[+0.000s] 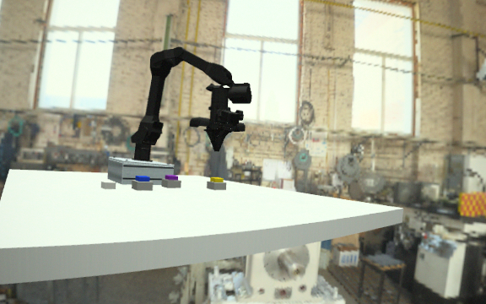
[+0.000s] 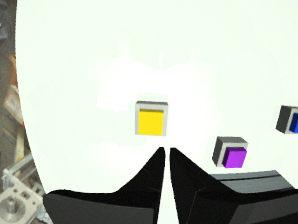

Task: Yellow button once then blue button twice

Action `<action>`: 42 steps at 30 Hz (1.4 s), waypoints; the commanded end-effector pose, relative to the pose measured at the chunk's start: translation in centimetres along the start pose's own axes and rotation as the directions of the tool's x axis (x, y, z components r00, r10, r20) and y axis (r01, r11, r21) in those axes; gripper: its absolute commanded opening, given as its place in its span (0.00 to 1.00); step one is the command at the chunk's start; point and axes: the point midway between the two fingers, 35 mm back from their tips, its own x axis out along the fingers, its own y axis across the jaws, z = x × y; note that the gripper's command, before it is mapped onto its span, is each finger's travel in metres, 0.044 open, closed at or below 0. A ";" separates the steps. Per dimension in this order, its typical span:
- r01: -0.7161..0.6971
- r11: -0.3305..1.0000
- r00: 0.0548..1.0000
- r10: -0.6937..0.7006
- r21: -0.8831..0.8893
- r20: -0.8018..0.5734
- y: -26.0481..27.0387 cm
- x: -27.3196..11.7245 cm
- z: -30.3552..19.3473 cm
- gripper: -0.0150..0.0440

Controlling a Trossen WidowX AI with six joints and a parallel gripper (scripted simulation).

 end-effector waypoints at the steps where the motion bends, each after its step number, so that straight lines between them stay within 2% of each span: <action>1: 0.014 1.000 1.000 -0.015 0.021 0.004 -4.3 -0.1 1.6 0.29; 9: 0.031 0.999 0.999 -0.031 0.024 0.006 -15.0 -0.3 2.7 0.29; 18: 0.026 1.000 1.000 -0.026 0.013 -0.009 -24.8 -0.3 -0.5 0.29; 22: 0.026 1.000 1.000 -0.026 0.013 -0.009 -25.0 0.0 -0.5 0.29; 27: 0.026 1.000 1.000 -0.026 0.013 -0.009 -25.2 5.6 -0.6 0.29; 42: 0.026 1.000 1.000 -0.026 0.013 -0.009 -25.2 7.6 -0.6 0.29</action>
